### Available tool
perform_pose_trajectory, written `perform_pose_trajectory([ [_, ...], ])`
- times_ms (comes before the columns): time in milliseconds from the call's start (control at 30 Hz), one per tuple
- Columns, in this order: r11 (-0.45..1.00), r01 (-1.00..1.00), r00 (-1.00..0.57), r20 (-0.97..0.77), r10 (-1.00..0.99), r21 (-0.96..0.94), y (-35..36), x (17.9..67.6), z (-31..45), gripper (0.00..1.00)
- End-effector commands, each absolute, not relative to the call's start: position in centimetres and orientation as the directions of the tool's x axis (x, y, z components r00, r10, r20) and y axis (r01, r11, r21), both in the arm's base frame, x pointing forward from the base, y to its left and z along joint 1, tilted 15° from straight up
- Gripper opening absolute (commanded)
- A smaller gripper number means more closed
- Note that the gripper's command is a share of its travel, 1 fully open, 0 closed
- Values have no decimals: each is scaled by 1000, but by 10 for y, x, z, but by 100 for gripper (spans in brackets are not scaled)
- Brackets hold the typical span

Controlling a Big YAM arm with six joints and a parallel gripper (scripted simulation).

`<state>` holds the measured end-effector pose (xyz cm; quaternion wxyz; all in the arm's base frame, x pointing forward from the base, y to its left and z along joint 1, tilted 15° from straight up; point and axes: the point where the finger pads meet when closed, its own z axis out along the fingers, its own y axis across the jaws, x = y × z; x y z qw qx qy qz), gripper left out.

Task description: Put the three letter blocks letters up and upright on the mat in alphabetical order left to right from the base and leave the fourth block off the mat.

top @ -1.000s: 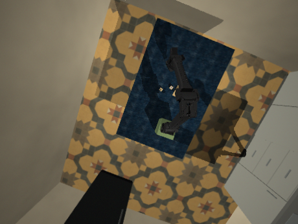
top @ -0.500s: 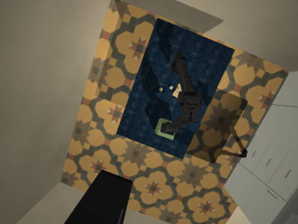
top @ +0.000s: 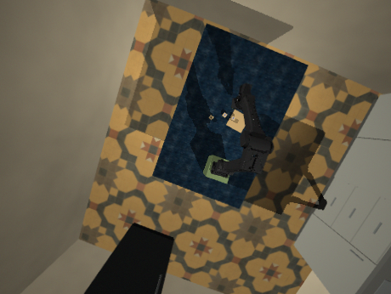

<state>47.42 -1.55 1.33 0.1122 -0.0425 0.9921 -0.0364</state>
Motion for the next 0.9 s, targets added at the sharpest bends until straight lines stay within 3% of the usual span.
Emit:
perform_pose_trajectory([
  [0, 931, -338, -903, -230, -363, -141, -39, 460, 22, 25],
  [333, 758, -617, -748, -145, -648, -211, -70, 415, 10, 25],
  [500, 540, -804, -537, -86, -839, -248, -78, 398, 5, 25],
  [767, 205, -939, -205, -30, -978, -275, -82, 388, -3, 25],
  [867, 205, -941, -205, -30, -978, -268, -82, 387, -6, 25],
])
